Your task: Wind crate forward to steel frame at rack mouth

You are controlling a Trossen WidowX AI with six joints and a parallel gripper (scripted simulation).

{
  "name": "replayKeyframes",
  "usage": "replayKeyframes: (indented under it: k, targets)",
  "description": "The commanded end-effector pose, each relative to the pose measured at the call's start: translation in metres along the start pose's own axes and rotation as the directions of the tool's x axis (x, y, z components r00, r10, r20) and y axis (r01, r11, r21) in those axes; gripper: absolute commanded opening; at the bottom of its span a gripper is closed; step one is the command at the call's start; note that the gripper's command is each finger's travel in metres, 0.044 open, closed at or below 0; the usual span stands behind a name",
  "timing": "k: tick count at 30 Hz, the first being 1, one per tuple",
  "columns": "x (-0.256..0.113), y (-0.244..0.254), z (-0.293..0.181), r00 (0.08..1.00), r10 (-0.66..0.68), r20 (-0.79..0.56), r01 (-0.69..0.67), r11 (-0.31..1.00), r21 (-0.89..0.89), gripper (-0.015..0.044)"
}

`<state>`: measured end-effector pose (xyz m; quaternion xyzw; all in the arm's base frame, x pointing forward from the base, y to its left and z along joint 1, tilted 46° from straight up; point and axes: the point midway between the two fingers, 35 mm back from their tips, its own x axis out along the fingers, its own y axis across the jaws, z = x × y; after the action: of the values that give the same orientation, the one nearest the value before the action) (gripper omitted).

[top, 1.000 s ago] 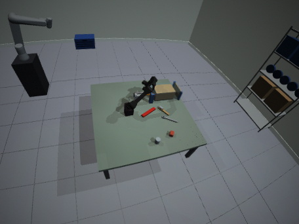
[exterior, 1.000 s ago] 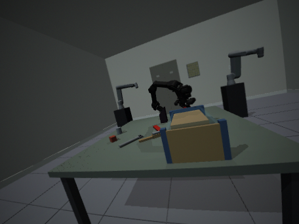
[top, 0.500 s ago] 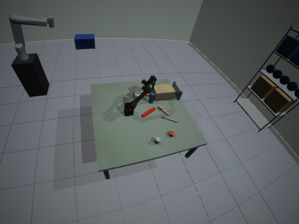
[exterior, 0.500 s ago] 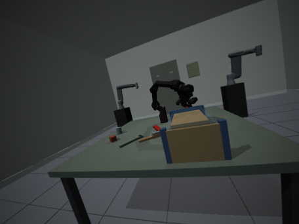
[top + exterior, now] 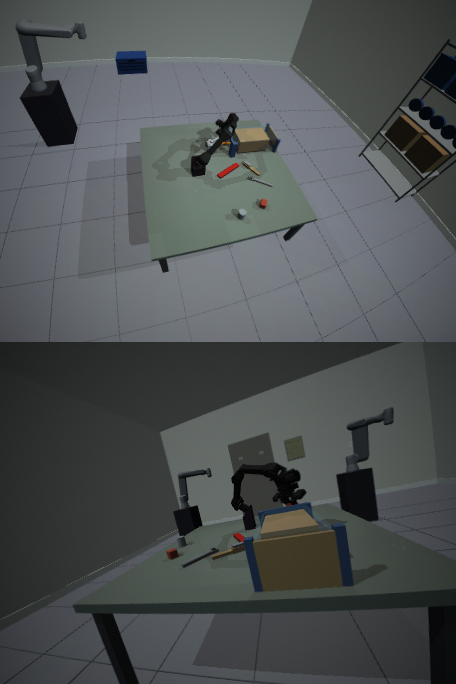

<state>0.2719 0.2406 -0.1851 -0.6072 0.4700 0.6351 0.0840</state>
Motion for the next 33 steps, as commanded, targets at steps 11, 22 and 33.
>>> replayKeyframes:
  k: [11, 22, 33]
  targets:
    - [0.011, -0.004, 0.023, 1.000, -0.003, 0.021, 0.003, 1.000, -0.002, 0.0000]
    - [0.017, -0.004, 0.036, 1.000, -0.003, 0.022, 0.003, 1.000, -0.002, 0.0000]
    - [0.022, -0.002, 0.049, 1.000, -0.003, 0.023, 0.003, 1.000, -0.003, 0.0000]
